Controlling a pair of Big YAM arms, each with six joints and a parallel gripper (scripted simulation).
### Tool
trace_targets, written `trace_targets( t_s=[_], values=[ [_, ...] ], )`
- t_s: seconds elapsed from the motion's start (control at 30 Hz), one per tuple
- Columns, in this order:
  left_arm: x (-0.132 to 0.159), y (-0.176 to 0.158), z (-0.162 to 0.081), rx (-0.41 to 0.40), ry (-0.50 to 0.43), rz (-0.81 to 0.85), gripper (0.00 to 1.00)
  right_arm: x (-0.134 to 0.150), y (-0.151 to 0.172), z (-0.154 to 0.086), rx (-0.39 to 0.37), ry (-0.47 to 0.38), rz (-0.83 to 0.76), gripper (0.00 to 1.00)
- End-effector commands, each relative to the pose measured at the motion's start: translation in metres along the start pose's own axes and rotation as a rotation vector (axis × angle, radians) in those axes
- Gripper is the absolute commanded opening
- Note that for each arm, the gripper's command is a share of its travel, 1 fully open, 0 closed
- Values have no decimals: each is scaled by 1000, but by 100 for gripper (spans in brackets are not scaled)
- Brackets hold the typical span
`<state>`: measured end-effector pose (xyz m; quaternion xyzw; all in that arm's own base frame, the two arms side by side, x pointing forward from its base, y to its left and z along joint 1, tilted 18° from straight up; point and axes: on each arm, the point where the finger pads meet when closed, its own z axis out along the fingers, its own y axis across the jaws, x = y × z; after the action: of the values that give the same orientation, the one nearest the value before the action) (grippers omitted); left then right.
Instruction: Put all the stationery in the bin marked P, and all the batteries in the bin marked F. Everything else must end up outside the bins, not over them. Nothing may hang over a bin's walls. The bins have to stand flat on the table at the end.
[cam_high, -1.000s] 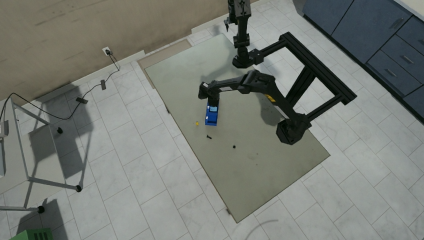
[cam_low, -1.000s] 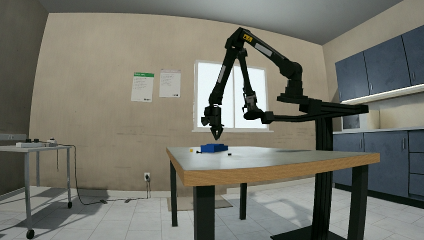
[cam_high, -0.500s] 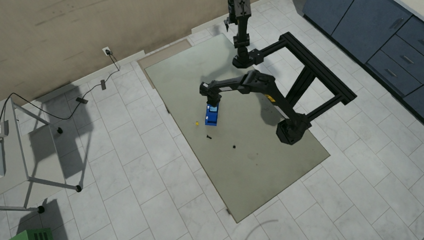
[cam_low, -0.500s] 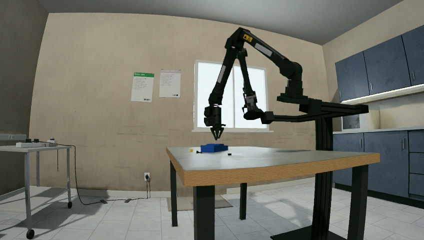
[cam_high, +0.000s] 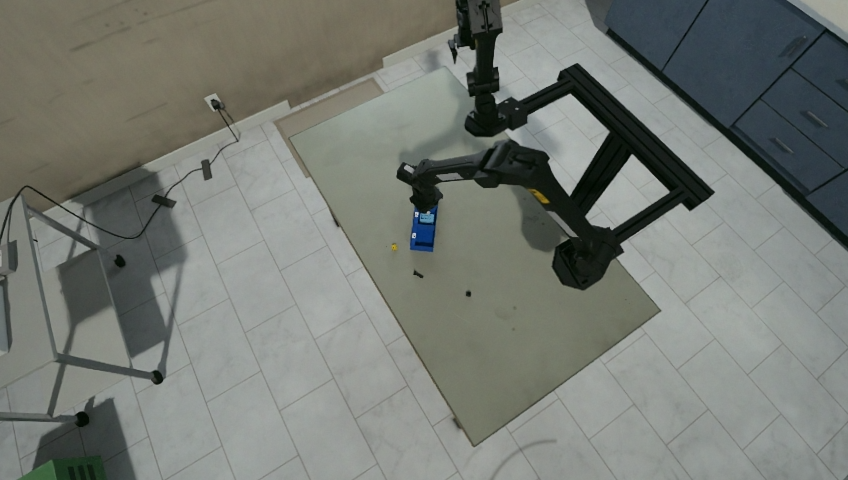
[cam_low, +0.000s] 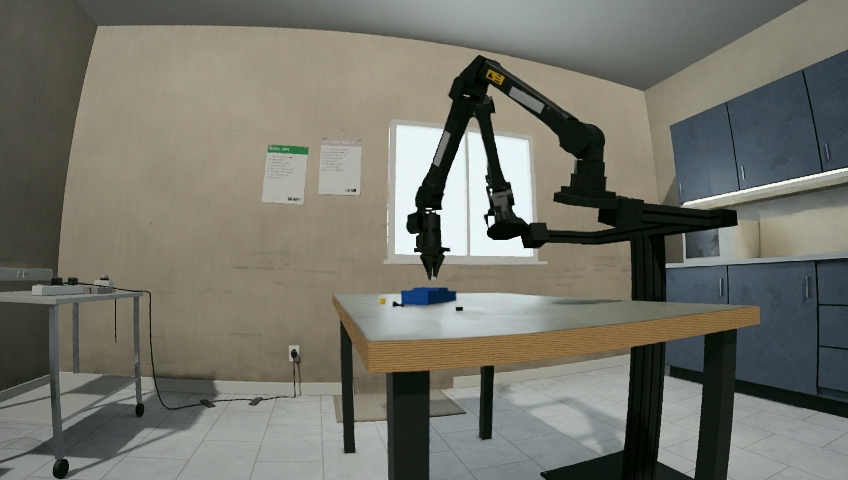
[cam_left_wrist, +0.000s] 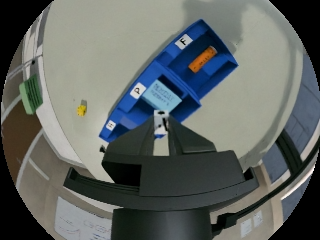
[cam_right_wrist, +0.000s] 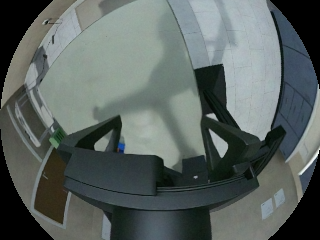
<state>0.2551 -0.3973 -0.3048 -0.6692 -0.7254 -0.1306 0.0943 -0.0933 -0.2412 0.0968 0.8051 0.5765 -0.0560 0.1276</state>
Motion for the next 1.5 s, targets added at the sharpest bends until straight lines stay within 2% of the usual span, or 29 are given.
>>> trace_targets(
  t_s=[0.0,0.2,0.3,0.43,0.5,0.53,0.63,0.73,1.0,1.1,1.4,1.47],
  values=[
    [-6,4,-14,-11,-19,156,10,-24,-4,-16,6,-36,15,100],
    [-4,-1,-13,-16,-26,313,10,-24,-4,-16,6,-36,15,100],
    [3,-10,1,-14,-23,389,10,-24,-4,-16,6,-36,15,100],
    [4,-10,2,-16,-25,438,10,-24,-4,-16,6,-36,15,100],
    [6,-7,11,-10,-19,529,10,-24,-4,-16,6,-36,15,100],
    [-9,1,5,-19,-29,555,10,-24,-4,-16,6,-36,15,100],
    [-17,10,-9,-33,-46,635,10,-24,-4,-16,6,-36,15,100],
    [-12,9,-4,-26,-45,712,10,-24,-4,-16,6,-36,15,100],
    [-10,5,2,-14,-29,722,10,-24,-4,-16,6,-36,15,100],
    [-9,4,-5,-26,-37,714,10,-24,-4,-16,6,-36,15,100],
    [-10,5,-6,-26,-37,714,10,-24,-4,-16,6,-36,15,100],
    [-14,12,7,-28,-45,709,10,-24,-4,-16,6,-36,15,100]
  ],
)
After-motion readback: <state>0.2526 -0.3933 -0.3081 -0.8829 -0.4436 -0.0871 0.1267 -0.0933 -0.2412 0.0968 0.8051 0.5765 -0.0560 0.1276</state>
